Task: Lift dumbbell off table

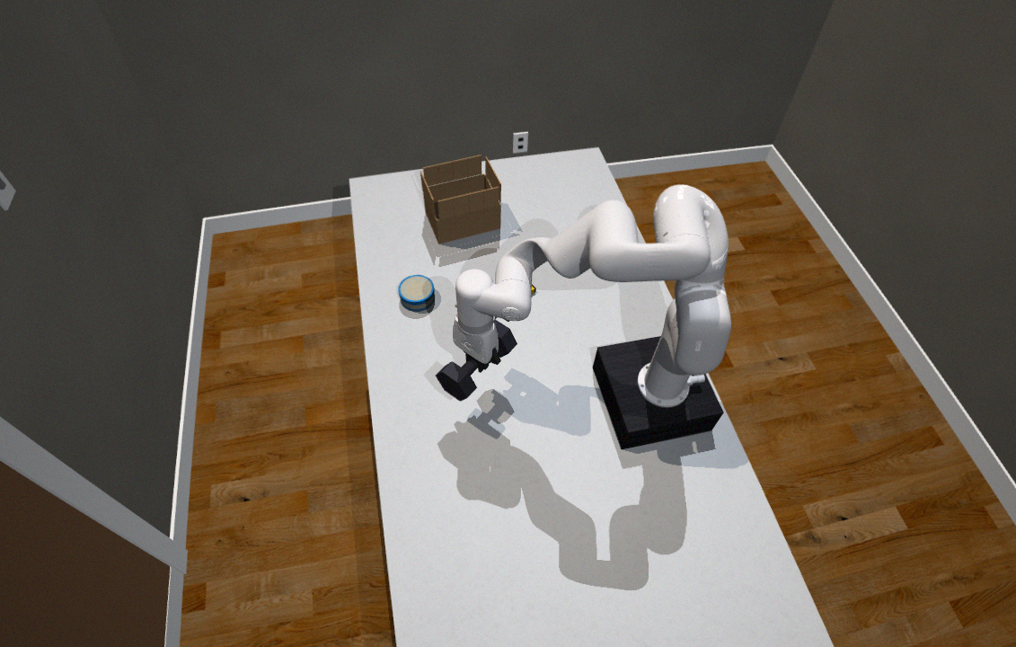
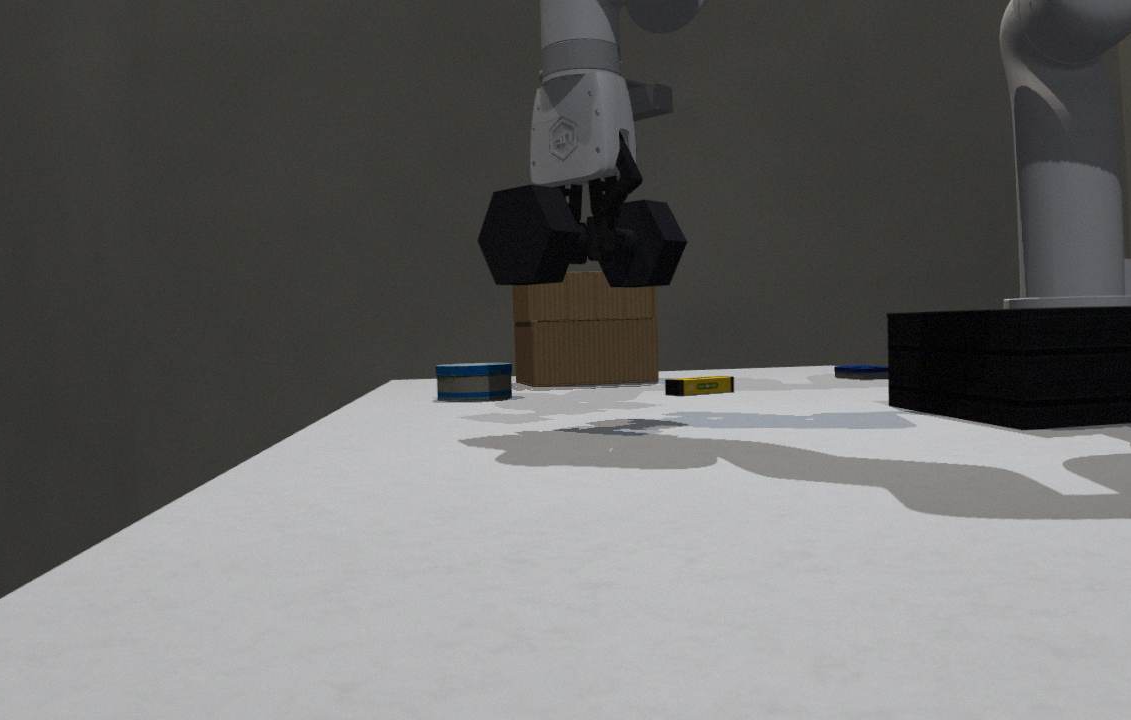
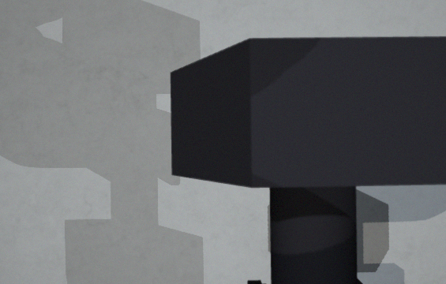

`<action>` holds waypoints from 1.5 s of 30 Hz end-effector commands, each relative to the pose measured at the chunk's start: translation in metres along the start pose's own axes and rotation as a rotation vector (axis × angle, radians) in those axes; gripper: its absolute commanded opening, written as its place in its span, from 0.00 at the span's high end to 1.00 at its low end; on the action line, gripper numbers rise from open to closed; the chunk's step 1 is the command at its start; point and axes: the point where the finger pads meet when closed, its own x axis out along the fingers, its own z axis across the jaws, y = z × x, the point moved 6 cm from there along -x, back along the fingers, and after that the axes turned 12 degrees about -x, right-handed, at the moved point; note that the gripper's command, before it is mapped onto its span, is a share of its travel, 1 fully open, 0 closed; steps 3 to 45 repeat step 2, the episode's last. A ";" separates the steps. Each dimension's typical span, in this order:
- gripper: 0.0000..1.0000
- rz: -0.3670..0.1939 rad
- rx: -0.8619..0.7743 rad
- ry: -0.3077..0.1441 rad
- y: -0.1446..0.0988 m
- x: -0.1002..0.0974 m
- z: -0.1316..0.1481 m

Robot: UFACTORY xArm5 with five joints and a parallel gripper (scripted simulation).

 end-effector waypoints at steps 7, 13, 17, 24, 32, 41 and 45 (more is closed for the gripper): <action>1.00 -0.002 0.000 0.005 -0.001 -0.002 -0.001; 1.00 -0.002 0.000 0.005 -0.001 -0.002 -0.001; 1.00 -0.002 0.000 0.005 -0.001 -0.002 -0.001; 1.00 -0.002 0.000 0.005 -0.001 -0.002 -0.001; 1.00 -0.002 0.000 0.005 -0.001 -0.002 -0.001; 1.00 -0.002 0.000 0.005 -0.001 -0.002 -0.001; 1.00 -0.002 0.000 0.005 -0.001 -0.002 -0.001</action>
